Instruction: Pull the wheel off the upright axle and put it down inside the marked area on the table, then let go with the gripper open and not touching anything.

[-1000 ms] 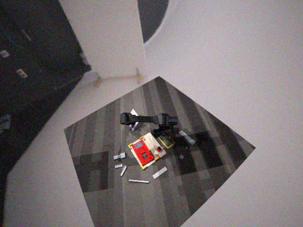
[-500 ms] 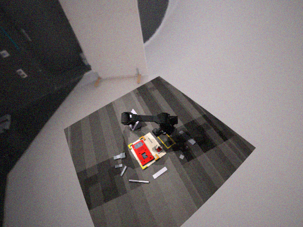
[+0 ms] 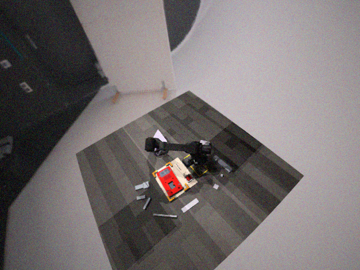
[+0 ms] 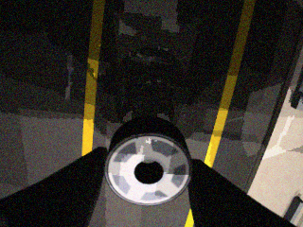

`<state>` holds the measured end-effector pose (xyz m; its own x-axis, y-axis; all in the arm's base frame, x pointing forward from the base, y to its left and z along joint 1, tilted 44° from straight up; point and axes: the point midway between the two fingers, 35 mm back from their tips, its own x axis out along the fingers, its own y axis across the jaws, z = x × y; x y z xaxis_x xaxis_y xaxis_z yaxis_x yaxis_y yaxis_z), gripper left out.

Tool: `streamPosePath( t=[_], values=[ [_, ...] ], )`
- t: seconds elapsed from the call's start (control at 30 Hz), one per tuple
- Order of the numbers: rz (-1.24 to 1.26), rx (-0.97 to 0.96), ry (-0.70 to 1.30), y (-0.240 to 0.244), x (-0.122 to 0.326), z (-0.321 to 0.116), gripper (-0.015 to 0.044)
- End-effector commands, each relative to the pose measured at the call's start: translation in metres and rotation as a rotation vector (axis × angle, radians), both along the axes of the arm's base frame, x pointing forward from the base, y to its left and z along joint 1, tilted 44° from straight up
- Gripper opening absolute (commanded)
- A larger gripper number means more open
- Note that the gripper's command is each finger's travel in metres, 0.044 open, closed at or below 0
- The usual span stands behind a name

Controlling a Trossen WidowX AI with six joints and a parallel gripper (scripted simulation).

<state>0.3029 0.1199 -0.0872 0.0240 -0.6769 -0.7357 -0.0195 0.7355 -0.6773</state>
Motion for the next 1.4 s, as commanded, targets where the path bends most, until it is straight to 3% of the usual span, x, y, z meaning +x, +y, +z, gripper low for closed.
streamPosePath(
  t=[0.0, 0.2, 0.6, 0.93, 1.1, 1.23, 1.37],
  values=[
    [0.003, -0.011, 0.007, -0.018, -0.002, -0.015, 0.0],
    [0.003, -0.011, 0.007, -0.021, -0.002, -0.018, 0.0],
    [-0.003, -0.007, 0.007, -0.013, -0.002, -0.011, 0.03],
    [0.003, -0.008, 0.009, 0.024, -0.004, 0.028, 0.03],
    [0.011, -0.004, 0.01, 0.027, -0.037, 0.051, 0.0431],
    [0.005, -0.007, 0.015, 0.028, -0.078, 0.08, 0.044],
    [0.003, -0.009, 0.016, 0.027, -0.085, 0.085, 0.044]
  ],
)
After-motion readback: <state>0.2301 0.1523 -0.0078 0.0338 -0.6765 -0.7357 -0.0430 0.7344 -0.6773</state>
